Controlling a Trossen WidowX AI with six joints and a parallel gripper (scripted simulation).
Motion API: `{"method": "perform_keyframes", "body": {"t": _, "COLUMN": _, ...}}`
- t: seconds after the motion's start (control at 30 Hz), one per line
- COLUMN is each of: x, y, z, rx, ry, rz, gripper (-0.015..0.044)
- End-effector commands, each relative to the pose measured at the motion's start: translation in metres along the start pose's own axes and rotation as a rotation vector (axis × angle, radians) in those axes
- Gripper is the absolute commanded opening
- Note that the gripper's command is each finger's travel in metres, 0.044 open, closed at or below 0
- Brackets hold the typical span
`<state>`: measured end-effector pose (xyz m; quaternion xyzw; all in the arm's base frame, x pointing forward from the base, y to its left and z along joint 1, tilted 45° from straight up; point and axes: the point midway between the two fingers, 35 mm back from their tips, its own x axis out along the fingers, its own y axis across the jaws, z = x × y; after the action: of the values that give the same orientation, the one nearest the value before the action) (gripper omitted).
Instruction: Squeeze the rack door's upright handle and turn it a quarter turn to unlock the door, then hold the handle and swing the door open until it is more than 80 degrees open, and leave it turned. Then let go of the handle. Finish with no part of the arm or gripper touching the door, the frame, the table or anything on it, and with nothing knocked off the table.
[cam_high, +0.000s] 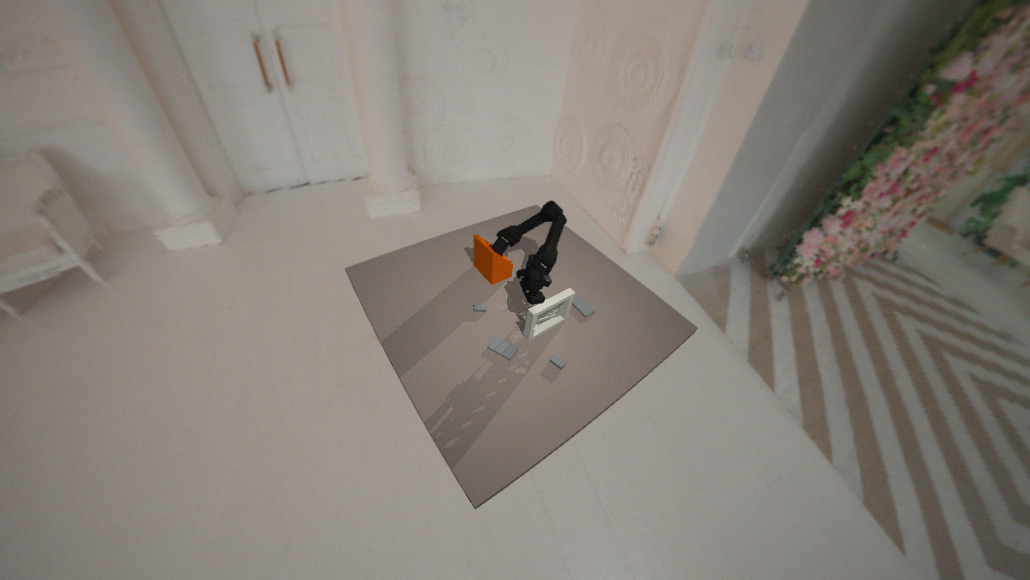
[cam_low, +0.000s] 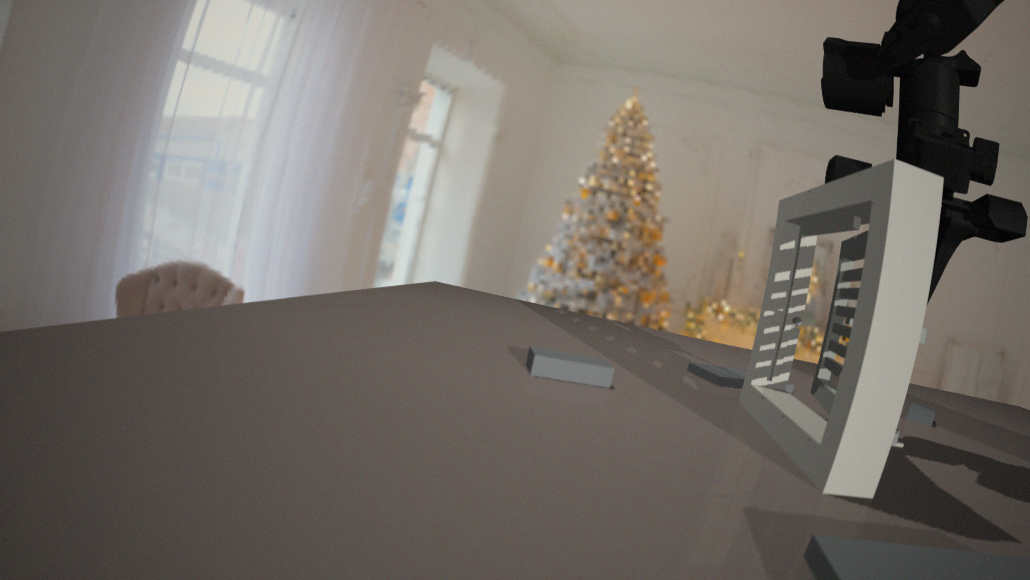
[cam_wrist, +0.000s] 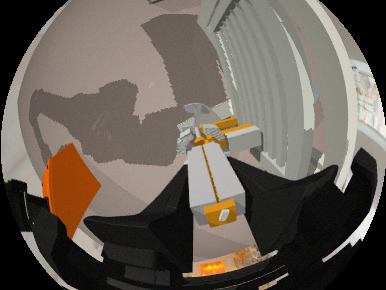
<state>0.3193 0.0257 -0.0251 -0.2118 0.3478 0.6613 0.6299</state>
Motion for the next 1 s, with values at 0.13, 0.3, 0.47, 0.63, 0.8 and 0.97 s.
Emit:
{"method": "perform_keyframes", "body": {"t": 0.13, "x": 0.000, "y": 0.017, "z": 0.006, "rx": 0.175, "ry": -0.005, "rz": -0.003, "gripper": 0.0026}}
{"method": "perform_keyframes", "body": {"t": 0.3, "x": 0.000, "y": 0.028, "z": 0.010, "rx": 0.258, "ry": -0.005, "rz": -0.003, "gripper": 0.0026}}
{"method": "perform_keyframes", "body": {"t": 0.47, "x": 0.000, "y": 0.040, "z": 0.015, "rx": 0.346, "ry": -0.006, "rz": -0.002, "gripper": 0.0026}}
{"method": "perform_keyframes", "body": {"t": 0.63, "x": 0.000, "y": 0.051, "z": 0.022, "rx": 0.431, "ry": -0.006, "rz": -0.001, "gripper": 0.0026}}
{"method": "perform_keyframes", "body": {"t": 0.8, "x": 0.000, "y": 0.061, "z": 0.029, "rx": 0.516, "ry": -0.006, "rz": 0.000, "gripper": 0.0026}}
{"method": "perform_keyframes", "body": {"t": 0.97, "x": 0.000, "y": 0.071, "z": 0.038, "rx": 0.600, "ry": -0.007, "rz": 0.001, "gripper": 0.0026}}
